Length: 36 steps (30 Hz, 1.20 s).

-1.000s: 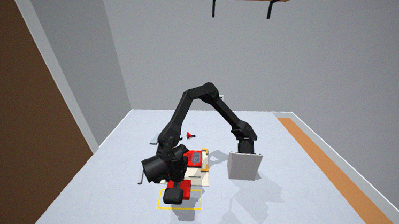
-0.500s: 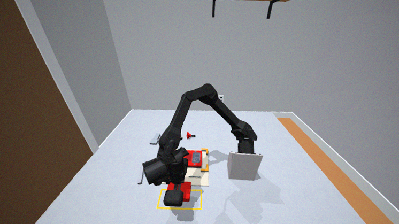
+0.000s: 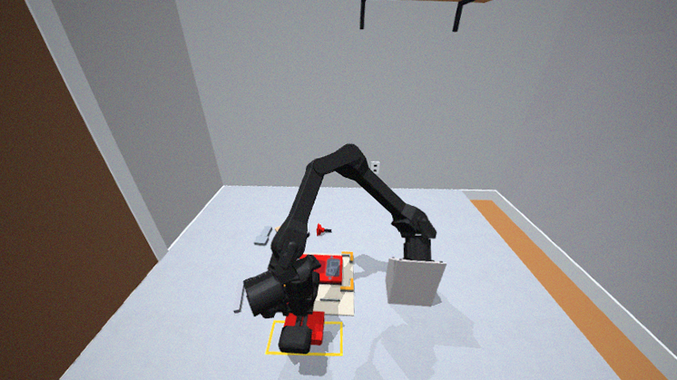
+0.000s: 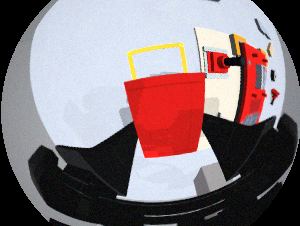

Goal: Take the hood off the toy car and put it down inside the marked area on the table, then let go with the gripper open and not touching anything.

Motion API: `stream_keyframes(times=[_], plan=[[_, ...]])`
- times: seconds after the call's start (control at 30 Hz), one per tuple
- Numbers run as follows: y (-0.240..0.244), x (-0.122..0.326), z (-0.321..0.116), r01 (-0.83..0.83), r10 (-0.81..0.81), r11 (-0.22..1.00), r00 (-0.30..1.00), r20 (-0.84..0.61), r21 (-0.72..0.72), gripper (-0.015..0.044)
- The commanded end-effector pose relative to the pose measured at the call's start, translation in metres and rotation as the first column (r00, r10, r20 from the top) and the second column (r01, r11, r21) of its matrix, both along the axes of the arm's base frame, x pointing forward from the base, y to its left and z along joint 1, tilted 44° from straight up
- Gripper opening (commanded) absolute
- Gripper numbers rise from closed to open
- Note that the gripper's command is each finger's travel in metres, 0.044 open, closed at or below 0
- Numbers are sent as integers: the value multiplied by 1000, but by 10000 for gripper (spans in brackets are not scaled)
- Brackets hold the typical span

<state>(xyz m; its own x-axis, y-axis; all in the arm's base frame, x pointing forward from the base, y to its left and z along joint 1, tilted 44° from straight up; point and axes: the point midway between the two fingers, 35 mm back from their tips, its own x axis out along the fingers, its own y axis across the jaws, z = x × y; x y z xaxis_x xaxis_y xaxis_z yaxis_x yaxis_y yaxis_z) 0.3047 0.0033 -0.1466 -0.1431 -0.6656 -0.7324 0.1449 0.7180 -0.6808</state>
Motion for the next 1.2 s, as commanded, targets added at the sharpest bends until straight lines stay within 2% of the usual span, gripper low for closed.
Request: stream_keyframes(times=[0.0,1.17], plan=[[-2,0,-2,-7,7,1000,1000,-2,-4,0],[-19,-5,-18,-7,7,1000,1000,-2,-6,0]])
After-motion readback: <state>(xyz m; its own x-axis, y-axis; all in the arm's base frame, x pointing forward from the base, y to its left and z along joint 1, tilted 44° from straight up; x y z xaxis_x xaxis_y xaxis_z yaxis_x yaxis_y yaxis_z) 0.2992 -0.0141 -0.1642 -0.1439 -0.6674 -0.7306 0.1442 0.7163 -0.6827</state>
